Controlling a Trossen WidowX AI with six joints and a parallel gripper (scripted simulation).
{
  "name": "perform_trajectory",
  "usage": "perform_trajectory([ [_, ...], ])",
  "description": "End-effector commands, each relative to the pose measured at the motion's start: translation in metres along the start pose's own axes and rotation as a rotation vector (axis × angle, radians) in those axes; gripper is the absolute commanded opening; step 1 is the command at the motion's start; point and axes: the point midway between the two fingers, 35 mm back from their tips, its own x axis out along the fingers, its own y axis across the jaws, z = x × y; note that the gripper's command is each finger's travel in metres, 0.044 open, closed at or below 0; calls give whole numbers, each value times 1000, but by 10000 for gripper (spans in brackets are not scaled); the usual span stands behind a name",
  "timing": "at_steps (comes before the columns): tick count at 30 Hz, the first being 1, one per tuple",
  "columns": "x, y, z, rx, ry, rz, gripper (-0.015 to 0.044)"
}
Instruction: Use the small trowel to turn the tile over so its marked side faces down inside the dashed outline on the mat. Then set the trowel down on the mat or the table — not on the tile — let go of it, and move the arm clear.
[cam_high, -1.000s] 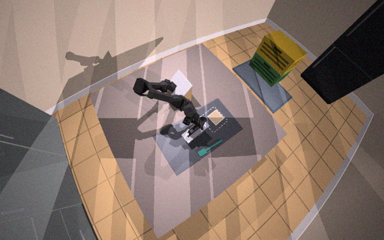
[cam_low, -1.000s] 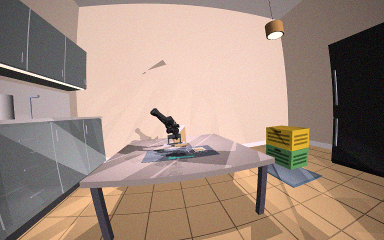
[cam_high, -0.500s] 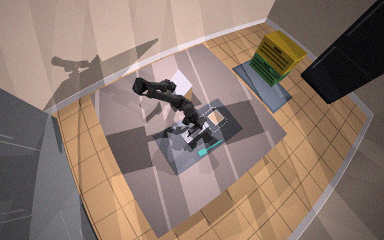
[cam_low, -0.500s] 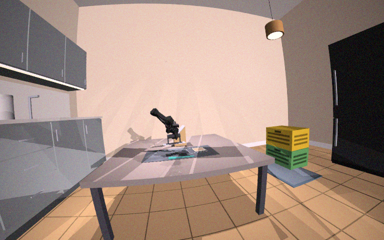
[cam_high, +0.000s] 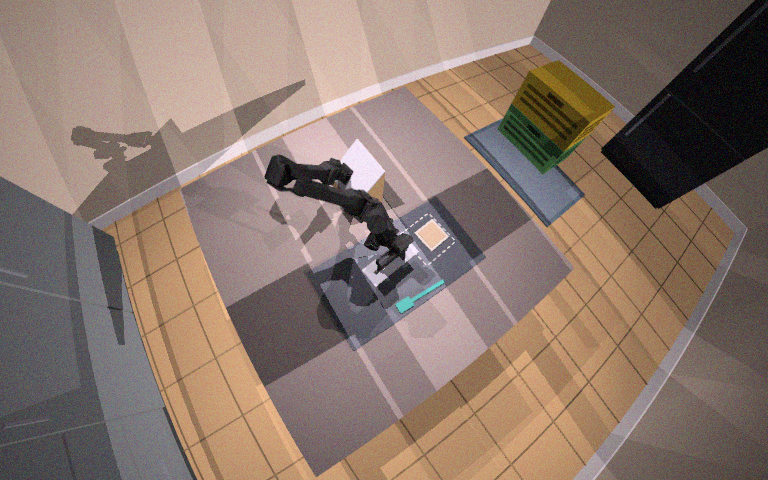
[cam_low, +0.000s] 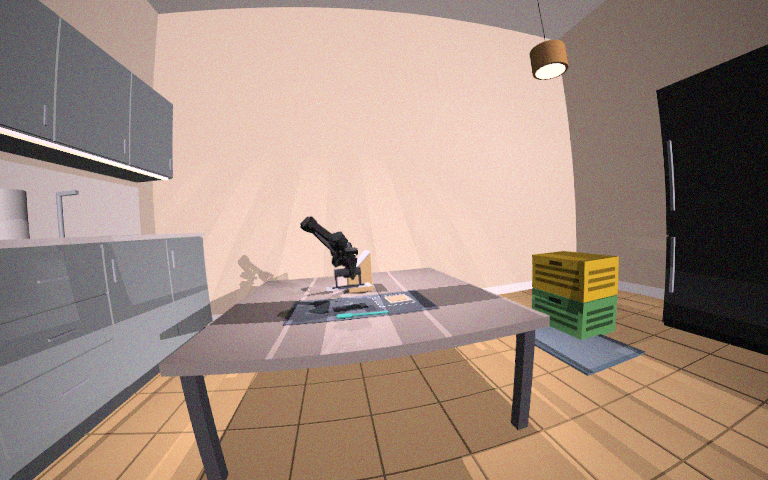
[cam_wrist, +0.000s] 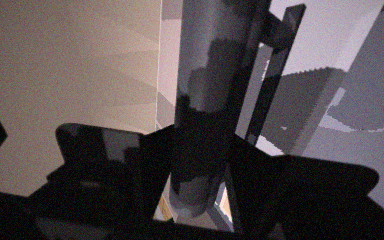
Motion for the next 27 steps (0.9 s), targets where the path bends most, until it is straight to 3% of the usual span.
perform_trajectory([
  [1, -1, 2, -1, -4, 5, 9, 0],
  [15, 0, 0, 1, 3, -5, -1, 0],
  [27, 17, 0, 66, 235, -303, 9, 0],
])
